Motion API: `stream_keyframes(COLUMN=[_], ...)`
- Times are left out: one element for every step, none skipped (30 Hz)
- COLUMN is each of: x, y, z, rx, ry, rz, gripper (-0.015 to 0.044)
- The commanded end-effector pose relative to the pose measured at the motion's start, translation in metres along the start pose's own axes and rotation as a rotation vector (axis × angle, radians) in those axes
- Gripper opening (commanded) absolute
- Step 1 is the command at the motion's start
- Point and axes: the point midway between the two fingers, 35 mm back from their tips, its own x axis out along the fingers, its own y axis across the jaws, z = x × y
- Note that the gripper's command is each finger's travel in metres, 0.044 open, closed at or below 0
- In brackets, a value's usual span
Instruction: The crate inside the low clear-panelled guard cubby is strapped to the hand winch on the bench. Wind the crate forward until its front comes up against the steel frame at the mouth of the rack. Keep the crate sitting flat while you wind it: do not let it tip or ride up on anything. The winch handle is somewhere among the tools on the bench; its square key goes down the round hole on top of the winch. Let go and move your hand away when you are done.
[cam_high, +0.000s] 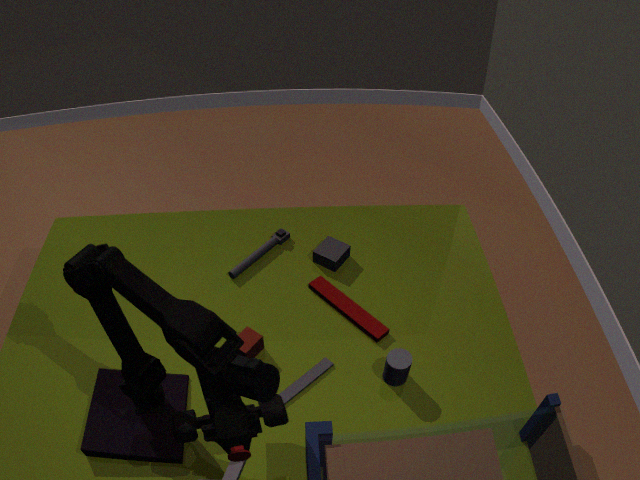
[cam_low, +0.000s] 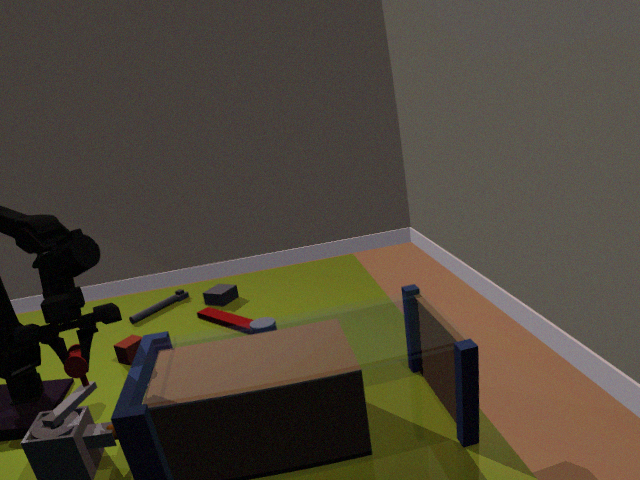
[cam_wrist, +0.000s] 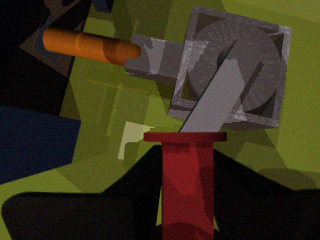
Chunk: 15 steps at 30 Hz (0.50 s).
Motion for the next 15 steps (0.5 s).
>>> stream_keyframes(x=[-0.001, -0.001, -0.001, -0.002, -0.002, -0.002, -0.002, -0.003, -0.003, -0.003, -0.003, -0.003, -0.003, -0.004, -0.004], y=[-0.011, -0.013, -0.014, -0.016, -0.017, -0.018, -0.019, -0.021, -0.022, -0.024, -0.025, -0.027, -0.028, -0.029, -0.030], z=[-0.008, -0.008, -0.009, -0.009, -0.010, -0.010, -0.011, -0.011, -0.011, -0.012, -0.012, -0.012, -0.013, -0.013, -0.013], rx=[-0.010, -0.010, -0.010, -0.010, -0.010, -0.010, -0.010, -0.010, -0.010, -0.010, -0.010, -0.010, -0.010, -0.010, -0.010], ry=[0.015, 0.015, 0.015, 0.015, 0.015, 0.015, 0.015, 0.015, 0.015, 0.015, 0.015, 0.015, 0.015, 0.015, 0.015], rz=[-0.017, -0.017, -0.017, -0.017, -0.017, -0.017, -0.017, -0.017, -0.018, -0.018, -0.018, -0.018, -0.018, -0.018, -0.018], gripper=[0.0000, 0.0000, 0.0000, 0.0000, 0.0000, 0.0000, 0.0000, 0.0000, 0.0000, 0.0000, 0.0000, 0.0000, 0.0000, 0.0000, 0.0000])
